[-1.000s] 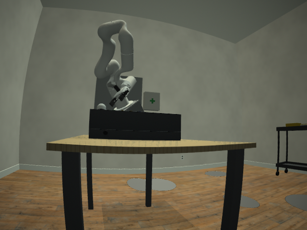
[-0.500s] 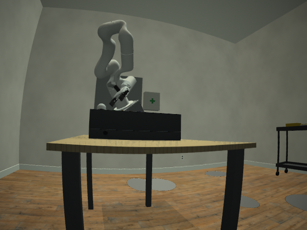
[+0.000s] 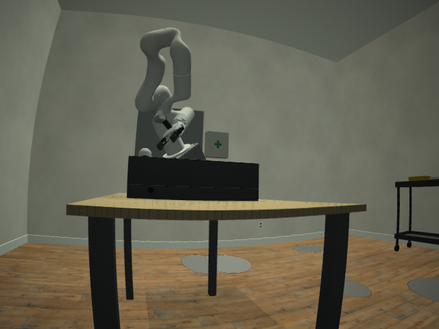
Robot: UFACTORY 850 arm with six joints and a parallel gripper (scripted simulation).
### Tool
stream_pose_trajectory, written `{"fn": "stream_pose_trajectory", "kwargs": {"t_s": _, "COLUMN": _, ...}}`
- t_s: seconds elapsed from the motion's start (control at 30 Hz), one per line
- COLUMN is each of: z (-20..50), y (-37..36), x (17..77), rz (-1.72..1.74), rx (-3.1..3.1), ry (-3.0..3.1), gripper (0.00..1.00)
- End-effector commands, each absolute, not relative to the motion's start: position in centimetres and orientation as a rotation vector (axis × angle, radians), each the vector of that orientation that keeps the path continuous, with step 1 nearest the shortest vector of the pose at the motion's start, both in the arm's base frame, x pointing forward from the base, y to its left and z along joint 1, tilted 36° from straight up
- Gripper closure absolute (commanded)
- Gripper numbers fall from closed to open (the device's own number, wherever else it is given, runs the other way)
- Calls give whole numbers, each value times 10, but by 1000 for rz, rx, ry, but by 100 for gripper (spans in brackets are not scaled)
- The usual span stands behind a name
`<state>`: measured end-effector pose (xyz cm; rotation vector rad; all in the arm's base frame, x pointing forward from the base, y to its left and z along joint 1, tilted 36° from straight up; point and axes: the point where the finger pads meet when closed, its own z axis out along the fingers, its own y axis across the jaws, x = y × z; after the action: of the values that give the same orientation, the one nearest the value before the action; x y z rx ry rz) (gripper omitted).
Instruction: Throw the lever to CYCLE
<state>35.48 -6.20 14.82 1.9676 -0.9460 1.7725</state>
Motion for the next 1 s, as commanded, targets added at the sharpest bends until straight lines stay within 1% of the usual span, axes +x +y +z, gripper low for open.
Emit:
{"fn": "stream_pose_trajectory", "kwargs": {"t_s": 0.0, "z": 155, "y": -57, "x": 349, "rz": 1773, "rx": 1967, "ry": -946, "gripper": 0}}
{"fn": "stream_pose_trajectory", "kwargs": {"t_s": 0.63, "z": 190, "y": -35, "x": 319, "rz": 1773, "rx": 1967, "ry": -946, "gripper": 0}}
{"fn": "stream_pose_trajectory", "kwargs": {"t_s": 0.97, "z": 196, "y": -31, "x": 314, "rz": 1773, "rx": 1967, "ry": -946, "gripper": 0}}
